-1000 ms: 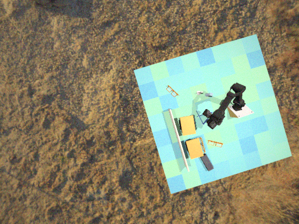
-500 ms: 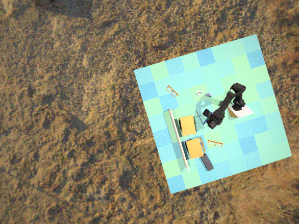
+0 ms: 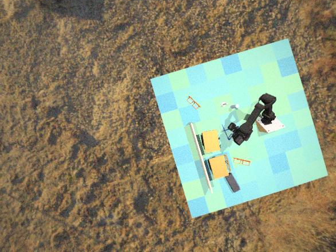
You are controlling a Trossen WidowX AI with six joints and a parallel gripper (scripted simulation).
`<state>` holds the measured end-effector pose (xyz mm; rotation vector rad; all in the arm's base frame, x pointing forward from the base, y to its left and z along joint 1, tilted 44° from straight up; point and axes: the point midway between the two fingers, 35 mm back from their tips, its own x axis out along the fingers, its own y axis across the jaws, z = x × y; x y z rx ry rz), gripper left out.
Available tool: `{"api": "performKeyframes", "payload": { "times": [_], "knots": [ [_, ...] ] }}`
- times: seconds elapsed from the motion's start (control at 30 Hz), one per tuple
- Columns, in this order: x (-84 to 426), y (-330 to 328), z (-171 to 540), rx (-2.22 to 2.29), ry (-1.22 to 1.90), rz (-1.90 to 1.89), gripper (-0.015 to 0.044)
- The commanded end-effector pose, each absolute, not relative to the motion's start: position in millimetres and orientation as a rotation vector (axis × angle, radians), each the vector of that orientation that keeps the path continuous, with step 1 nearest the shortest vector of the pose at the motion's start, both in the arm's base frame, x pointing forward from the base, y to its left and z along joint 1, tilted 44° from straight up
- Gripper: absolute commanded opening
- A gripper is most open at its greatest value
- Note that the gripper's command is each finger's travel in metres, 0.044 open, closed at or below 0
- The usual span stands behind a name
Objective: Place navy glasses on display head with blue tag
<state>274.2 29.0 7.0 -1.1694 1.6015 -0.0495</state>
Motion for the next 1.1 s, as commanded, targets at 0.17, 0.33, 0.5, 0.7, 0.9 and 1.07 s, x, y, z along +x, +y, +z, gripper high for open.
{"api": "performKeyframes", "payload": {
  "times": [0.17, 0.33, 0.5, 0.7, 0.9, 1.07],
  "knots": [
    [275, 62, 36, -1.163, 1.592, -0.043, 0.0000],
    [273, 81, 55, -1.164, 1.592, -0.043, 0.0000],
    [271, 97, 72, -1.166, 1.592, -0.045, 0.0000],
    [270, 101, 77, -1.162, 1.591, -0.051, 0.0000],
    [282, 88, 93, -1.019, 1.555, -0.175, 0.0000],
    [298, 66, 118, -0.807, 1.488, -0.357, 0.0000]
  ]
}}
